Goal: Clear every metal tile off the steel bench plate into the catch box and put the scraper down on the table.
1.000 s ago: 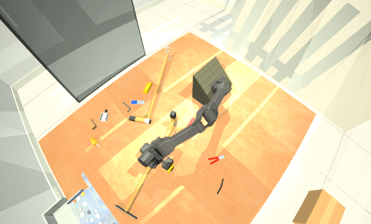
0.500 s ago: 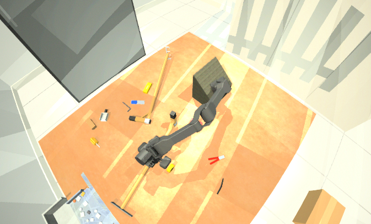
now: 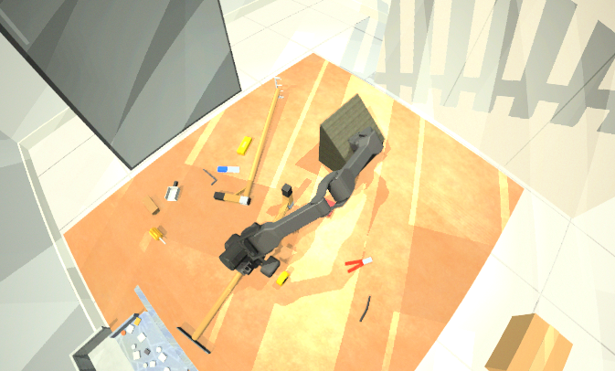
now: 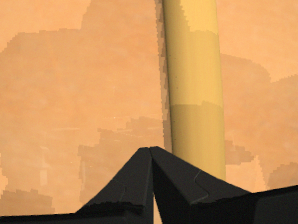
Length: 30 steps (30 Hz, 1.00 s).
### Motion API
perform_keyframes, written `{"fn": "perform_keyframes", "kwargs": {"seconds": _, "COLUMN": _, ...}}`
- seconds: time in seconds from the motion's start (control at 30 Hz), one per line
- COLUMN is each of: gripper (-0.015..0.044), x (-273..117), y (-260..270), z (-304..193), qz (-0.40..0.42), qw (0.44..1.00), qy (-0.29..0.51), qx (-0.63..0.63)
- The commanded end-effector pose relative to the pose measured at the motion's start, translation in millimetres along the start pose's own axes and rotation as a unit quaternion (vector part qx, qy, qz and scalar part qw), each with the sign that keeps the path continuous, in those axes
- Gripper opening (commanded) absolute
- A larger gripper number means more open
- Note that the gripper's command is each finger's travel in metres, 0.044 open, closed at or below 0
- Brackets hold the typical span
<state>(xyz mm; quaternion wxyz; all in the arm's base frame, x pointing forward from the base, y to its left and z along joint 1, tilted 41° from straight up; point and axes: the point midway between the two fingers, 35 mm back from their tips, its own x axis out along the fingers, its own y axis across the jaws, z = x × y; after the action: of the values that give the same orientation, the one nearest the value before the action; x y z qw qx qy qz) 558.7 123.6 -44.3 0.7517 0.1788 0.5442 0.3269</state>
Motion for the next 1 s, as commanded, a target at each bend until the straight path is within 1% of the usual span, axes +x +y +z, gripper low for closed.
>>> {"fn": "perform_keyframes", "kwargs": {"seconds": 0.0, "gripper": 0.0000, "x": 1.9, "y": -9.3, "z": -2.5, "qz": -0.001, "qw": 1.000, "qy": 0.001, "qx": 0.000}}
{"fn": "perform_keyframes", "kwargs": {"seconds": 0.37, "gripper": 0.0000, "x": 2.1, "y": -20.3, "z": -2.6, "qz": -0.001, "qw": 1.000, "qy": -0.002, "qx": -0.004}}
{"fn": "perform_keyframes", "kwargs": {"seconds": 0.4, "gripper": 0.0000, "x": -0.9, "y": -12.0, "z": 0.6, "qz": 0.000, "qw": 1.000, "qy": -0.003, "qx": -0.005}}
{"fn": "perform_keyframes", "kwargs": {"seconds": 0.97, "gripper": 0.0000, "x": -58.0, "y": -13.4, "z": 16.1, "qz": -0.003, "qw": 1.000, "qy": -0.020, "qx": -0.023}}
